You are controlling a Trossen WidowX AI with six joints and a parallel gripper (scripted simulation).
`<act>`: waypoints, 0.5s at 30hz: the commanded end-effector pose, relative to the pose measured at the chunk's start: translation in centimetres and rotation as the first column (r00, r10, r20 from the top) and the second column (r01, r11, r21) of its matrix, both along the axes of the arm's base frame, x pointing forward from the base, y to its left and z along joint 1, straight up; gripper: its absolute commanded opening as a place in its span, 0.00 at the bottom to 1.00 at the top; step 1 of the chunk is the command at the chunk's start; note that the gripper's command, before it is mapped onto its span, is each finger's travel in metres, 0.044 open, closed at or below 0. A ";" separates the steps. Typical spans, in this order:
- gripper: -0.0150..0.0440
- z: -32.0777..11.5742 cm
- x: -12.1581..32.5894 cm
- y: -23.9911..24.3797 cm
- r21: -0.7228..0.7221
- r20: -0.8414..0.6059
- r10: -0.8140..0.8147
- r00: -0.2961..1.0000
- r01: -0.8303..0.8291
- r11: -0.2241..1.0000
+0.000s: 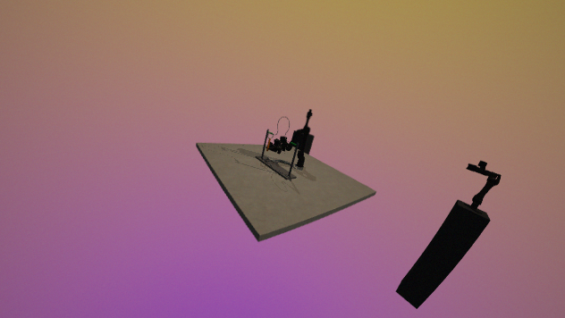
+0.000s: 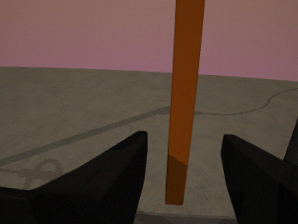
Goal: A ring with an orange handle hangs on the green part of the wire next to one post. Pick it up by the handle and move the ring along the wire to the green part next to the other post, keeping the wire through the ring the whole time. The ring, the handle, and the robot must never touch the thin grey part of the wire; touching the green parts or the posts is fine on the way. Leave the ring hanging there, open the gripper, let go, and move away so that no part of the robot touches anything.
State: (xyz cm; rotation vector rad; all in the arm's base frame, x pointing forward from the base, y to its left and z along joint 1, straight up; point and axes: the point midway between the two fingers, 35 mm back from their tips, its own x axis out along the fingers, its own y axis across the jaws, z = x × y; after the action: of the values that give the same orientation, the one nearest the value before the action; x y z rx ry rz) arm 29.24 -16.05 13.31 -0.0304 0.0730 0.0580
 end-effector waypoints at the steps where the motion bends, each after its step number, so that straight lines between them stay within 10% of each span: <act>1: 0.53 -0.2 0.6 -0.1 0.009 -0.004 -0.004 1.000 0.004 1.000; 15: 0.53 -0.4 2.8 0.4 0.011 0.002 -0.004 1.000 0.004 1.000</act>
State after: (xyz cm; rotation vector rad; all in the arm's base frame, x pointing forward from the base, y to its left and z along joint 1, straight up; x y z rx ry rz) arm 31.59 -15.64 13.15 -0.0286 0.0668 0.0583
